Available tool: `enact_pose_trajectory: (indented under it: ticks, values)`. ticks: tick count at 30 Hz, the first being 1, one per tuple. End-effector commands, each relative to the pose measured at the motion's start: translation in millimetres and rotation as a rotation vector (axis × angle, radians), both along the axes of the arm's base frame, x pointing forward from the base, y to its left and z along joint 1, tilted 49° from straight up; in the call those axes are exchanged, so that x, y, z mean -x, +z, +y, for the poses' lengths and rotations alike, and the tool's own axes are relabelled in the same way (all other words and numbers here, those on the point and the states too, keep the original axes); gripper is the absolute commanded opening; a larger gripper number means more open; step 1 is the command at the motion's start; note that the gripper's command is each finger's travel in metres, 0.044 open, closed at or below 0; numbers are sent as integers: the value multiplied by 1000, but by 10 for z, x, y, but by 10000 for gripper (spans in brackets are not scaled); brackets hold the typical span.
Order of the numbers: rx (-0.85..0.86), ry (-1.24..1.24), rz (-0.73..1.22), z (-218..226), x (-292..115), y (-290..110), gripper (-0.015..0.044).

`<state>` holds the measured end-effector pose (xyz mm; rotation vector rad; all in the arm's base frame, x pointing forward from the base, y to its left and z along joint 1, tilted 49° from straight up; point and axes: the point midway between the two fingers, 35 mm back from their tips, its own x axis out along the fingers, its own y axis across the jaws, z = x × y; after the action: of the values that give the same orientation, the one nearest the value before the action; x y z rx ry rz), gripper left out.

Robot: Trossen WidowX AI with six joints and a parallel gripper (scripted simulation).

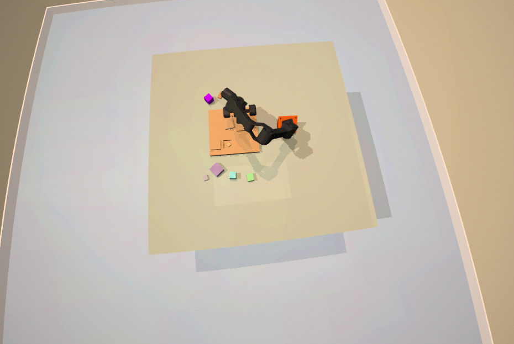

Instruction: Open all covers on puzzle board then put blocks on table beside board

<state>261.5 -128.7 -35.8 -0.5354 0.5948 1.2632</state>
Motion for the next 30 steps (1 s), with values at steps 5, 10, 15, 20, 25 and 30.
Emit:
enact_pose_trajectory:
  ticks: [5, 10, 15, 20, 25, 30]
  values:
    - [-6, -4, 1, 64, -12, -50, 0]
    - [-6, -4, 1, 101, -19, -83, 0]
    - [-7, -4, 1, 138, -26, -115, 0]
    - [-7, -4, 0, 175, -32, -146, 0]
    - [-8, -4, 0, 201, -36, -161, 0]
    - [-7, -4, 1, 224, -46, -131, 0]
